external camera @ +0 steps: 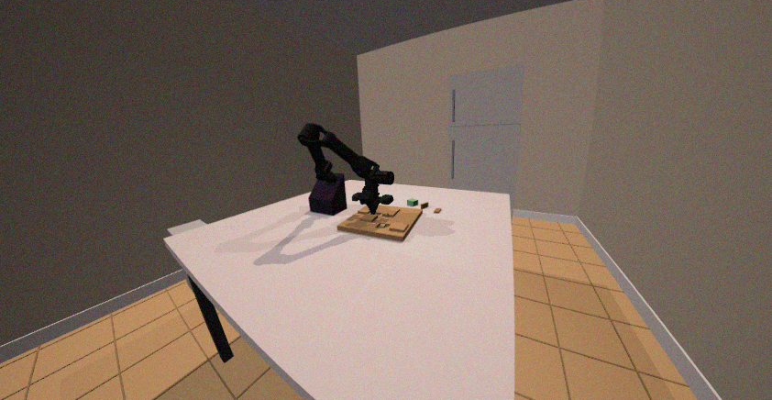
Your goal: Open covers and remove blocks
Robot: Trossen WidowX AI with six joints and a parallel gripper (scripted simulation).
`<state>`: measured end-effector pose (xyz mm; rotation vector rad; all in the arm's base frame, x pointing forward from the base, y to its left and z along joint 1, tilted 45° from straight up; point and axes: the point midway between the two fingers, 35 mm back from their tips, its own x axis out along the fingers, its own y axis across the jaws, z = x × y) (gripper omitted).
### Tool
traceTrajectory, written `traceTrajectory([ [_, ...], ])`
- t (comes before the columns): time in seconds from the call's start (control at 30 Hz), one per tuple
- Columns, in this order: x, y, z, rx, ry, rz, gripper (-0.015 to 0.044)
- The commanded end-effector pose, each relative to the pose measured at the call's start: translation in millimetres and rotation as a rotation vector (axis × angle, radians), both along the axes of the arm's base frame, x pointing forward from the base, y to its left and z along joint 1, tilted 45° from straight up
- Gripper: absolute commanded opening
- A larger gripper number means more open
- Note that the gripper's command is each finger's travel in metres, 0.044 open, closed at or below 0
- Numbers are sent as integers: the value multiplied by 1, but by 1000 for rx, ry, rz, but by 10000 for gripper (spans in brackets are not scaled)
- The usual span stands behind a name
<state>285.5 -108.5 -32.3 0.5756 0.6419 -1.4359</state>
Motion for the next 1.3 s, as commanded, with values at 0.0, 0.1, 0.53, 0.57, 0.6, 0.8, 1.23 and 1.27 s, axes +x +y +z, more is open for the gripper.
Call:
traceTrajectory([
  [0.0,0,-3,4,-5,-2,4,0],
  [0.1,0,-5,7,-5,-2,4,0],
  [0.53,0,-6,15,-6,-2,4,0],
  [0.57,0,-5,16,-6,-2,4,0],
  [0.6,0,-5,17,-6,-2,4,0],
  [0.8,0,0,23,-5,-2,4,0],
  [1.23,0,11,36,-4,-2,4,0],
  [1.27,0,12,37,-4,-2,4,0],
])
